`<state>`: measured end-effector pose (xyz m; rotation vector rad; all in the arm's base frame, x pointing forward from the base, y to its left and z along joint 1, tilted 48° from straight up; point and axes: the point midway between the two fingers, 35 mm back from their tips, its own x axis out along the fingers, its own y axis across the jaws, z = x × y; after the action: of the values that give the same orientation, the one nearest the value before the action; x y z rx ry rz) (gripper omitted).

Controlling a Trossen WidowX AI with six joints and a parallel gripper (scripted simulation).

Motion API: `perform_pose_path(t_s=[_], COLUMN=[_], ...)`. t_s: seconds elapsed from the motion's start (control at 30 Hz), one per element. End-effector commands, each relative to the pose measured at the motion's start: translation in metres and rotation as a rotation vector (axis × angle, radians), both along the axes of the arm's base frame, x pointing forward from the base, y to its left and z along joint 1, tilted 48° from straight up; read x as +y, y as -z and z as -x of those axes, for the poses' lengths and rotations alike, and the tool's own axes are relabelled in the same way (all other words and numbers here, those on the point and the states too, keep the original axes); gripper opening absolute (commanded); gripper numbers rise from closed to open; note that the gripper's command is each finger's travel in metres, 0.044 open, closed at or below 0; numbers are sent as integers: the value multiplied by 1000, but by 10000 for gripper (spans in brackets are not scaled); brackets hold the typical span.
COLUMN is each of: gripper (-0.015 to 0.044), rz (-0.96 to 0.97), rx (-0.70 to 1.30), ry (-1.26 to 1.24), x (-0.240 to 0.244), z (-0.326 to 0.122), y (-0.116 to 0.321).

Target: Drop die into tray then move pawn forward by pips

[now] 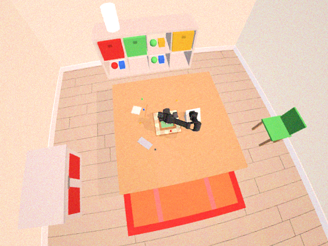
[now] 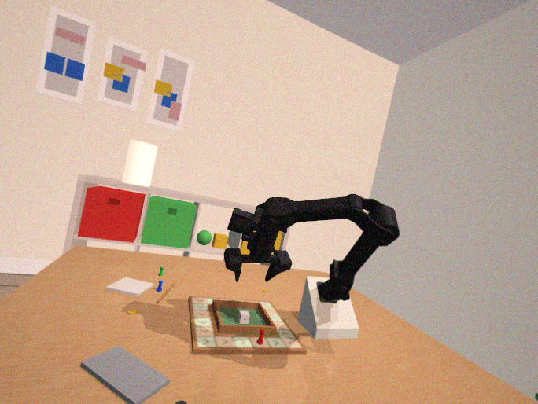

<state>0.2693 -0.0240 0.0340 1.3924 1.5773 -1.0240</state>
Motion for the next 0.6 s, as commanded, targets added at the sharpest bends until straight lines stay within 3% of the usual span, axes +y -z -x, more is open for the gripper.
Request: perform_pose_path(t_s=[0.0, 0.17, 0.23, 0.3, 0.53, 0.57], gripper=[440, 440, 440, 387, 204, 200], rz=[-379, -447, -374, -381, -447, -455], rx=[-20, -40, -5, -52, -580, -659], ry=[59, 80, 71, 4, -739, -848], x=[6, 5, 3, 10, 82, 92], z=[-2, -4, 2, 1, 5, 8], y=[18, 19, 21, 16, -33, -39])
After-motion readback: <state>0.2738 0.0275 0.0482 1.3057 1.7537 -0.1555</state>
